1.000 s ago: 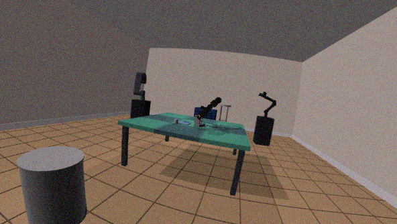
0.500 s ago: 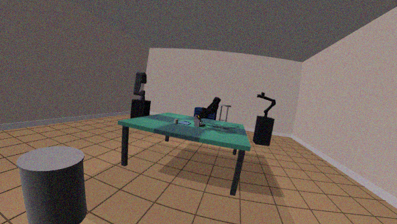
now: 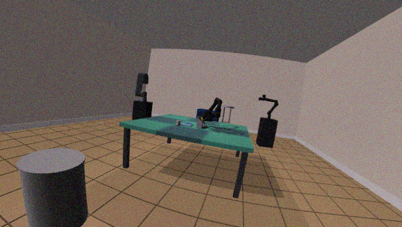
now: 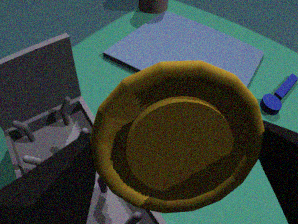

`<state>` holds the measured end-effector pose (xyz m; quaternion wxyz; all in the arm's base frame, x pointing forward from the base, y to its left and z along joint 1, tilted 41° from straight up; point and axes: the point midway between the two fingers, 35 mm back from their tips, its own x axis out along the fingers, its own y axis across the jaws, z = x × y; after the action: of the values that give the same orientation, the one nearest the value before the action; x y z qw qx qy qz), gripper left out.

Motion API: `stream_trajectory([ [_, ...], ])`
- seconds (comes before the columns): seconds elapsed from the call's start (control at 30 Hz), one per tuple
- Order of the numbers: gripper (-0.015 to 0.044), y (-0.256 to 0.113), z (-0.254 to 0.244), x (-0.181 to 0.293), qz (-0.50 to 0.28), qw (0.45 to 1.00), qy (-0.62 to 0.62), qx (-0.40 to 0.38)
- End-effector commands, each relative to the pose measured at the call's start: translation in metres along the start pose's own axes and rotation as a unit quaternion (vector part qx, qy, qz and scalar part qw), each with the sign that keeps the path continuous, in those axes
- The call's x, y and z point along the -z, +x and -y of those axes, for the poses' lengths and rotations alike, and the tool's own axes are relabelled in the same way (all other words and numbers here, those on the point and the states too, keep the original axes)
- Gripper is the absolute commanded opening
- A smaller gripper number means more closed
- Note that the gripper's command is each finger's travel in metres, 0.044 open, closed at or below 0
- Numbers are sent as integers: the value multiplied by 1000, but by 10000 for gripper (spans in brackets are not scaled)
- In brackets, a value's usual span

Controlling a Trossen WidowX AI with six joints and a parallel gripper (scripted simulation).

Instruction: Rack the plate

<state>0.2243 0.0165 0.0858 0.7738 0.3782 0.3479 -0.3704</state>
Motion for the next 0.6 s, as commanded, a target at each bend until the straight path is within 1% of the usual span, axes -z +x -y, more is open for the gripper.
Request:
stream_trajectory([
  [0.0, 0, 0, -1, 1, 26, 999, -14, -21],
  [0.57, 0, -15, -12, 9, 144, 977, -41, -149],
])
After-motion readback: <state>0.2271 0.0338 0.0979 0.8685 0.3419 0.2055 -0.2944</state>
